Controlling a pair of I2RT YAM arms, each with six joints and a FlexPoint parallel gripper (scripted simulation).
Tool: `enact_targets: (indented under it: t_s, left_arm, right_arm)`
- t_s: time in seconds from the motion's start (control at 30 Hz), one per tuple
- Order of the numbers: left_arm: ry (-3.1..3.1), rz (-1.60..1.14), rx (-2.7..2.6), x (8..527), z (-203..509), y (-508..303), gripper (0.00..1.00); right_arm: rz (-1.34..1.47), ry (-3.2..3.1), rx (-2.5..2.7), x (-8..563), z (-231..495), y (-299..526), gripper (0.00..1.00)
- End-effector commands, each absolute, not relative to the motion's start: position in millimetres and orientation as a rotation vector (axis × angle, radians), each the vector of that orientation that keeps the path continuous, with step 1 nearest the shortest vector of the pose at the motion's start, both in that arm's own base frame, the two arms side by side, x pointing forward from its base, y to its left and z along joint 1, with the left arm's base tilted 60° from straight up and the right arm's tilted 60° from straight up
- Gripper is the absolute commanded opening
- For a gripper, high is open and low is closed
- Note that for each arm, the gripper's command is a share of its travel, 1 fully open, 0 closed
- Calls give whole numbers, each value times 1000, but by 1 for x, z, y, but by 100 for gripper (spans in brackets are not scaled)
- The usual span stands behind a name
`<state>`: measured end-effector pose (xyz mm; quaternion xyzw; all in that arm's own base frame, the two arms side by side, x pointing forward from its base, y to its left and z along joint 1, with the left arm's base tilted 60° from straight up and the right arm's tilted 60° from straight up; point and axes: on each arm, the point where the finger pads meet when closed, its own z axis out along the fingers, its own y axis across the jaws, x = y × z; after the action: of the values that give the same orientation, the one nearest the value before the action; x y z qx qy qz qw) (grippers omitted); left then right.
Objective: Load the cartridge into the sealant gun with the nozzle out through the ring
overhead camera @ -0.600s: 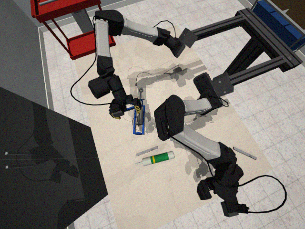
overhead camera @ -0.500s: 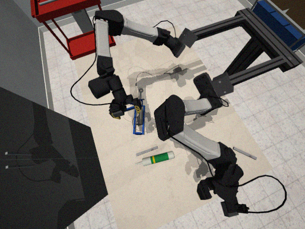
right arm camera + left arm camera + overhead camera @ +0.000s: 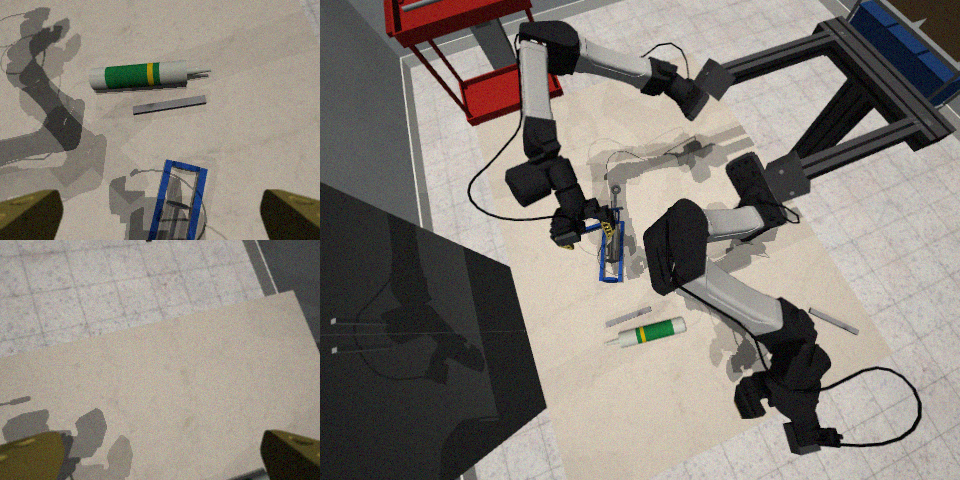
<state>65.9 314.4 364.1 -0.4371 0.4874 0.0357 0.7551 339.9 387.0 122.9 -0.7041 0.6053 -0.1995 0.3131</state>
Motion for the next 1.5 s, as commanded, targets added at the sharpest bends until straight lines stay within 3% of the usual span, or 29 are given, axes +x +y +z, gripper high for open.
enact_targets:
  t_s: [0.0, 0.5, 1.47]
  left_arm:
    - [1061, 93, -944, 64, 368, 313, 91]
    - [1055, 106, -957, 84, 367, 329, 91]
    - [1176, 94, -924, 220, 353, 329, 91]
  right_arm:
    - [-516, 1579, -1854, 336, 128, 392, 62]
    - [-502, 1691, -1703, 354, 135, 372, 62]
    - [-420, 1971, -1288, 384, 127, 319, 62]
